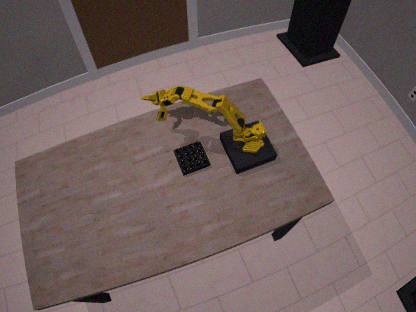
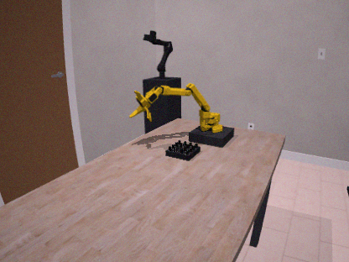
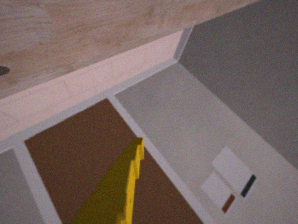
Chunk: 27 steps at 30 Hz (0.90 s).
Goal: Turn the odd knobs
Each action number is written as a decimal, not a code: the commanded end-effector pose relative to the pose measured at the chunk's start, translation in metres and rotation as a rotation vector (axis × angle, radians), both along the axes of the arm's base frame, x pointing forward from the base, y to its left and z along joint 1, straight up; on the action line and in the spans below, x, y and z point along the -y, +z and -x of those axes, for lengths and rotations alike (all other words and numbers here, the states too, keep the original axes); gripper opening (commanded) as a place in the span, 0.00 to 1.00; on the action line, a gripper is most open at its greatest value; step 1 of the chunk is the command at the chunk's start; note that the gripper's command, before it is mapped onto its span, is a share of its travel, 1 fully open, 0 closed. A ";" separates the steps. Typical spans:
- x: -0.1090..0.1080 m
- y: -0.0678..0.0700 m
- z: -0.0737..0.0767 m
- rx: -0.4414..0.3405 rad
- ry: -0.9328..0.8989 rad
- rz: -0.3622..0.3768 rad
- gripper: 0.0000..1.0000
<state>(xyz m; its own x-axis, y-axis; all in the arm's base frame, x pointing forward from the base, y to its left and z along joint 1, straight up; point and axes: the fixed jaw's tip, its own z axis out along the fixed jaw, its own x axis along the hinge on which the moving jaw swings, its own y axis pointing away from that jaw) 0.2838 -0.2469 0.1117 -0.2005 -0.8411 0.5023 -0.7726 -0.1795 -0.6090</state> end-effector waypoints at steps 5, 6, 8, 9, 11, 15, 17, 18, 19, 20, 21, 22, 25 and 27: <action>0.000 0.002 0.000 0.006 0.000 0.003 1.00; 0.000 0.002 0.000 0.006 0.000 0.003 1.00; 0.000 0.002 0.000 0.006 0.000 0.003 1.00; 0.000 0.002 0.000 0.006 0.000 0.003 1.00; 0.000 0.002 0.000 0.006 0.000 0.003 1.00; 0.000 0.002 0.000 0.006 0.000 0.003 1.00; 0.000 0.002 0.000 0.006 0.000 0.003 1.00; 0.000 0.002 0.000 0.006 0.000 0.003 0.40; 0.000 0.002 0.000 0.006 0.000 0.003 0.40; 0.000 0.003 0.000 0.005 0.000 0.002 0.40; -0.001 0.003 0.001 0.004 0.000 0.001 0.40; -0.001 0.003 0.002 0.002 0.000 -0.001 0.40; -0.005 0.005 0.005 -0.010 0.000 -0.010 0.40; -0.008 0.006 0.010 -0.022 0.000 -0.021 0.40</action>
<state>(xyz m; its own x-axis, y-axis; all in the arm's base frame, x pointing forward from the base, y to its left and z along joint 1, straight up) 0.2807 -0.2443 0.1143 -0.1964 -0.8446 0.4981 -0.7776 -0.1753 -0.6038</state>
